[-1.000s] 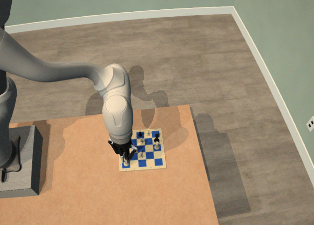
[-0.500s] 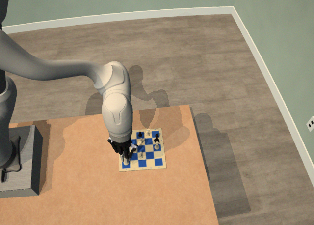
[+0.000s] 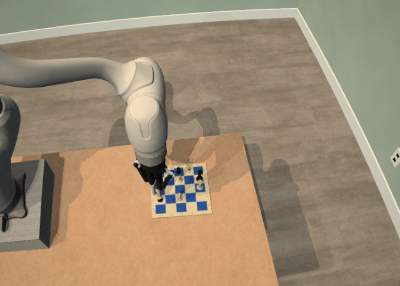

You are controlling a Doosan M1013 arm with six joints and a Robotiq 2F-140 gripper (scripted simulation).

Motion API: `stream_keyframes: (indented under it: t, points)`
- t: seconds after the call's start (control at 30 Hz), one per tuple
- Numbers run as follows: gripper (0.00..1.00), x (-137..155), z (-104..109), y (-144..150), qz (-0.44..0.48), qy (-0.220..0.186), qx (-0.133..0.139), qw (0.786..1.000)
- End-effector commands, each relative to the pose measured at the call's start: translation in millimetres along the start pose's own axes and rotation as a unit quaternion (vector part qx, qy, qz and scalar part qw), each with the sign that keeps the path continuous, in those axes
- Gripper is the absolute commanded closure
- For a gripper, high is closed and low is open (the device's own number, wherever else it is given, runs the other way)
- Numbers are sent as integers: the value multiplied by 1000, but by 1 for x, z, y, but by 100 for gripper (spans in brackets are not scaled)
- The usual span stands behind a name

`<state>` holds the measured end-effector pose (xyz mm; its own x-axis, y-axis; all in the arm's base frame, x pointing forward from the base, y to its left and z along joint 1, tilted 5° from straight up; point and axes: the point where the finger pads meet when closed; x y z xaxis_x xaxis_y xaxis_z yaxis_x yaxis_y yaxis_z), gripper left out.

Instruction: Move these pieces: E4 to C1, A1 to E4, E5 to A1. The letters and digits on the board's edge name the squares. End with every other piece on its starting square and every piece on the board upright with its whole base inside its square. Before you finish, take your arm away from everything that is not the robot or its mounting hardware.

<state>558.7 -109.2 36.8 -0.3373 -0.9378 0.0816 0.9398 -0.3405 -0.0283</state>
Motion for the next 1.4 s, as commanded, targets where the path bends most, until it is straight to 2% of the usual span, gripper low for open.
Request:
stream_keyframes:
  t: [0.0,0.33,0.4,0.47,0.53,0.63,0.73,0.8,0.83,0.93,1.0,1.03,1.37]
  points:
    - [100,0,2,0,0,0,0,1000]
    - [100,-1,2,1,6,0,0,1000]
    - [100,-10,3,10,41,0,0,999]
    - [100,-28,4,27,113,0,0,994]
    - [100,-28,4,27,113,0,0,994]
    - [100,-71,6,62,255,0,0,967]
    - [100,-89,6,74,332,0,0,943]
    - [100,-123,5,95,398,-2,1,917]
    - [100,-123,5,95,427,-1,1,904]
    - [100,-161,4,115,513,-3,1,858]
    - [100,-172,3,120,567,-1,0,824]
    - [100,-174,3,121,577,0,0,816]
    - [100,-174,3,121,578,0,0,816]
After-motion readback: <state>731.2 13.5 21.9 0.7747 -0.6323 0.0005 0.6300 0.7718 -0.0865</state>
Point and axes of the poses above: the point where the finger pads meet when closed, its own z axis back along the fingers, its own y axis across the jaws, x = y × z, and after that the axes turned 15 degrees about z, right-handed
